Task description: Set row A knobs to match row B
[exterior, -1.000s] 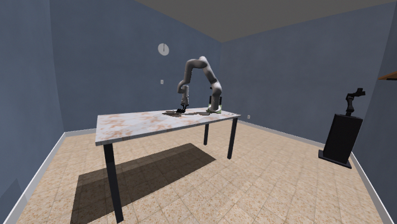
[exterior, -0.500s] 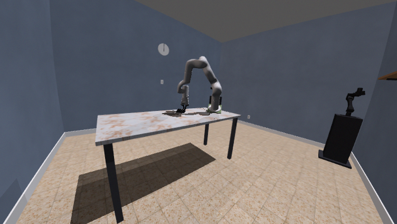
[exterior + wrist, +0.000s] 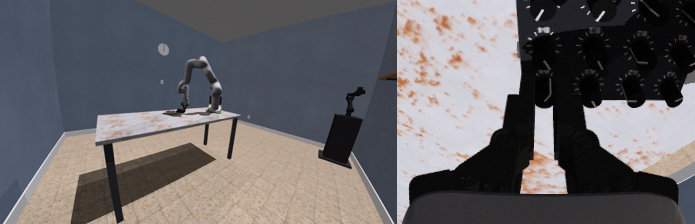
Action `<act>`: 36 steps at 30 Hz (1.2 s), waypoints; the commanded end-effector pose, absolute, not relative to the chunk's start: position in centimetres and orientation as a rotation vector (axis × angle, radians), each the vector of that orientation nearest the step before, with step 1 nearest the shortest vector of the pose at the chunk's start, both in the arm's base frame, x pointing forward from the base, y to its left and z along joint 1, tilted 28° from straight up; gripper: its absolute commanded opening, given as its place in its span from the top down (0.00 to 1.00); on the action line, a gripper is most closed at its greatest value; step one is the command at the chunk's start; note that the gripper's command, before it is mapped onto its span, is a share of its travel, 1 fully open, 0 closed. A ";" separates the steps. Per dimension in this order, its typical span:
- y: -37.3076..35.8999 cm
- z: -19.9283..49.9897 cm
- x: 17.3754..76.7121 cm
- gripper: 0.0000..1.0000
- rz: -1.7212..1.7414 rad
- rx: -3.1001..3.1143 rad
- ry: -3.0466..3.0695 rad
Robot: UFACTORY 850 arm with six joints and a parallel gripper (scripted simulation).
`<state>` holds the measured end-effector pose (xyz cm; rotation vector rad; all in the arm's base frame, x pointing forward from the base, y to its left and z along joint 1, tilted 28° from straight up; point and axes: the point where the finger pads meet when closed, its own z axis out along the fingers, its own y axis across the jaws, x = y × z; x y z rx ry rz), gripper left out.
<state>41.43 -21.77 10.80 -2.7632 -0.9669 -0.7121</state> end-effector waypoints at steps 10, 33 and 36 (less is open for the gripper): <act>-21.8 10.9 41.5 0.92 -0.688 -2.799 -0.749; -21.8 10.9 41.5 0.92 -0.591 -2.810 -0.056; -21.8 10.9 41.5 0.92 -0.585 -2.806 -0.018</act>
